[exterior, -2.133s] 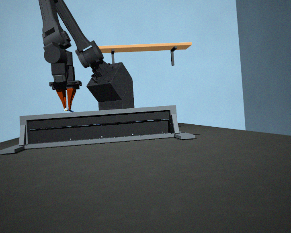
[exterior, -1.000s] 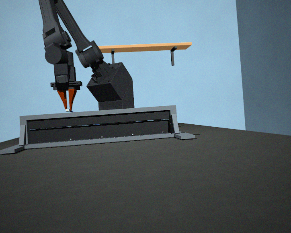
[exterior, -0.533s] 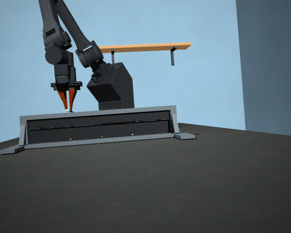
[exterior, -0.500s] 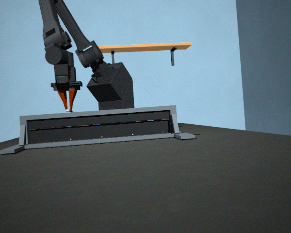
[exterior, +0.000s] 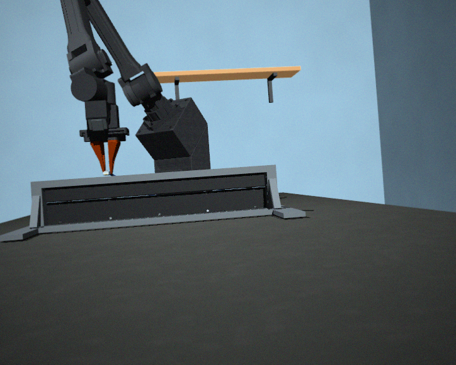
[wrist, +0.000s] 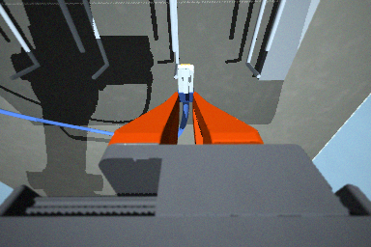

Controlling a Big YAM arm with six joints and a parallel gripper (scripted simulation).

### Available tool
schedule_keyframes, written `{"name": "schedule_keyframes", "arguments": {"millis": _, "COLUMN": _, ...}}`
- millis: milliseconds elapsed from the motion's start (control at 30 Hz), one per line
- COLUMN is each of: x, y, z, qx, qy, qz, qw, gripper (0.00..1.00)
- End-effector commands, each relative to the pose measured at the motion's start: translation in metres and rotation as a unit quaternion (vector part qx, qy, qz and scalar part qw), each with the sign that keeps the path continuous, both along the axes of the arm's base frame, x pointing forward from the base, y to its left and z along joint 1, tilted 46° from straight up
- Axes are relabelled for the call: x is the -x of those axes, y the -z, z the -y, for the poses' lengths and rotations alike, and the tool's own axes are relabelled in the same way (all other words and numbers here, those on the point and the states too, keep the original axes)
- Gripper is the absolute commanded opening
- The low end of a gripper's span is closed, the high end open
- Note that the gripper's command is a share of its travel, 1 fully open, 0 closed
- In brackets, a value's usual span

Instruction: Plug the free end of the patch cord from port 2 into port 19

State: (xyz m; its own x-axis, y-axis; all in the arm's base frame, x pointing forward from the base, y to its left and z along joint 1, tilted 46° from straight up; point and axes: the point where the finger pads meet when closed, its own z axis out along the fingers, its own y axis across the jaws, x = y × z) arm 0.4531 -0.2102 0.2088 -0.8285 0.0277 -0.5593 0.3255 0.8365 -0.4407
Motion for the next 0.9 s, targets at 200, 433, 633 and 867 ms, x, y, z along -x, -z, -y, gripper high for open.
{"name": "schedule_keyframes", "arguments": {"millis": 200, "x": -0.0067, "y": -0.0153, "z": 0.005, "qx": 0.007, "qy": -0.002, "qz": 0.009, "qw": 1.0, "gripper": 0.0}}
{"name": "schedule_keyframes", "arguments": {"millis": 433, "x": -0.0073, "y": -0.0152, "z": 0.0041, "qx": 0.007, "qy": -0.003, "qz": 0.01, "qw": 1.0, "gripper": 0.0}}
{"name": "schedule_keyframes", "arguments": {"millis": 633, "x": -0.0093, "y": -0.0148, "z": 0.0042, "qx": 0.007, "qy": -0.004, "qz": 0.009, "qw": 1.0, "gripper": 0.0}}
{"name": "schedule_keyframes", "arguments": {"millis": 867, "x": -0.0142, "y": -0.0139, "z": 0.0081, "qx": 0.007, "qy": -0.002, "qz": 0.006, "qw": 1.0, "gripper": 0.0}}
